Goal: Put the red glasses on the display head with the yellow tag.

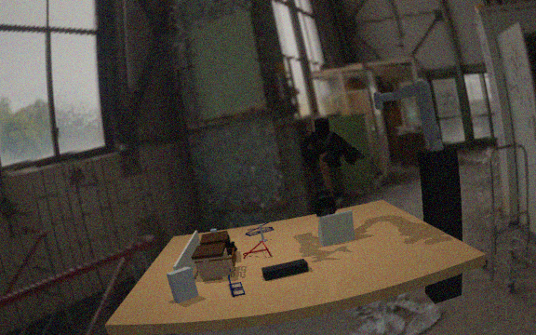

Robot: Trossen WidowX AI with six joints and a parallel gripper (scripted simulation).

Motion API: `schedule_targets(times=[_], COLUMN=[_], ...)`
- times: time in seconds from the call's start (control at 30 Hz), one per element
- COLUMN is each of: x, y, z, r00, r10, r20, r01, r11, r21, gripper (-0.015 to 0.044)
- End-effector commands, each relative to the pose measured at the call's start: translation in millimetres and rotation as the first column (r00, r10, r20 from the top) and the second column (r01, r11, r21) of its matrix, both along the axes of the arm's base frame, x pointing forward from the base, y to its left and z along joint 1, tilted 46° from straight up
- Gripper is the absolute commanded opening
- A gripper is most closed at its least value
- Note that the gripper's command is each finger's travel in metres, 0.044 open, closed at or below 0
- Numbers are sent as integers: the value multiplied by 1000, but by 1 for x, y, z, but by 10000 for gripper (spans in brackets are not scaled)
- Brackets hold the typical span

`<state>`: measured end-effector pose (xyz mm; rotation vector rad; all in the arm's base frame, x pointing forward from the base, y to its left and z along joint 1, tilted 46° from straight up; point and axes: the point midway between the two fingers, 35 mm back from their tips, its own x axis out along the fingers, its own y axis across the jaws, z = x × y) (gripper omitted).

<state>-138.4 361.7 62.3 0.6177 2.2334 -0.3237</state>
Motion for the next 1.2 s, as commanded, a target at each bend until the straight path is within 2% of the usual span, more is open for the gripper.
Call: schedule_targets(times=[0.0,0.23,0.37,0.53,0.57,0.7,0.9,1.03,1.17], x=[0,0,23,100,116,169,238,277,309], y=[0,0,6,11,10,-2,-30,-55,-81], z=[0,0,-6,-29,-33,-44,-57,-63,-66], r00=[1000,1000,996,907,873,770,576,402,241], r10=[0,0,32,161,196,280,465,629,762], r20=[0,0,84,389,447,573,672,666,601], r01=[0,0,-37,-217,-263,-352,-502,-620,-707], r11=[1000,1000,998,971,961,936,851,722,562], r21=[0,0,58,104,91,17,-158,-308,-429], gripper=[426,440,335,204,200,200,200,200,200])
